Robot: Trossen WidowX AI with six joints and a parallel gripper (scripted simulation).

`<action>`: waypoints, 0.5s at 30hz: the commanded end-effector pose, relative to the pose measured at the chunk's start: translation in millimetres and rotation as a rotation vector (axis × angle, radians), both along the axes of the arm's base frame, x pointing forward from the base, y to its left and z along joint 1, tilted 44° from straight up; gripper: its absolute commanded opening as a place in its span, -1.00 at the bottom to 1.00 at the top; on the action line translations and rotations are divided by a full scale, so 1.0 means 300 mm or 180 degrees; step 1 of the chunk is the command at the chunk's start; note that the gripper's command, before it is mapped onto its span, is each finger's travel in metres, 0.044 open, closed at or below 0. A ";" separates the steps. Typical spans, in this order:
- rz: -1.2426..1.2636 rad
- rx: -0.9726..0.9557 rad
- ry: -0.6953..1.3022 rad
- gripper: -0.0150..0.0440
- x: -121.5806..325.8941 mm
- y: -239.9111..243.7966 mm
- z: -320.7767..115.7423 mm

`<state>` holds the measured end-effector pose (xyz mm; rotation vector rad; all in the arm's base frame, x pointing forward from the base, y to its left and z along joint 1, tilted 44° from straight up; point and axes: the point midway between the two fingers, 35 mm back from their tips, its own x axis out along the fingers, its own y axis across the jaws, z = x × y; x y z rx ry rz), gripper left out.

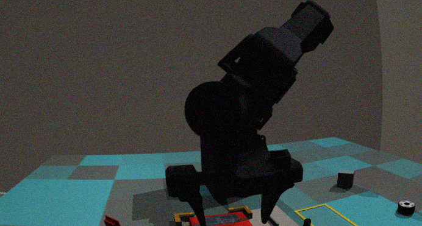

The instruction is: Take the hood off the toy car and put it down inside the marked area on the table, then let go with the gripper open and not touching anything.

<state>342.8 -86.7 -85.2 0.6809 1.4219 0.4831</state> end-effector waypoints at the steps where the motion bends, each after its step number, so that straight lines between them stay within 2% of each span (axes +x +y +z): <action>1: -0.0016 0.0021 0.0021 1.00 -0.004 0.012 -0.010; 15: -0.0016 0.0025 0.0020 1.00 -0.002 0.038 -0.035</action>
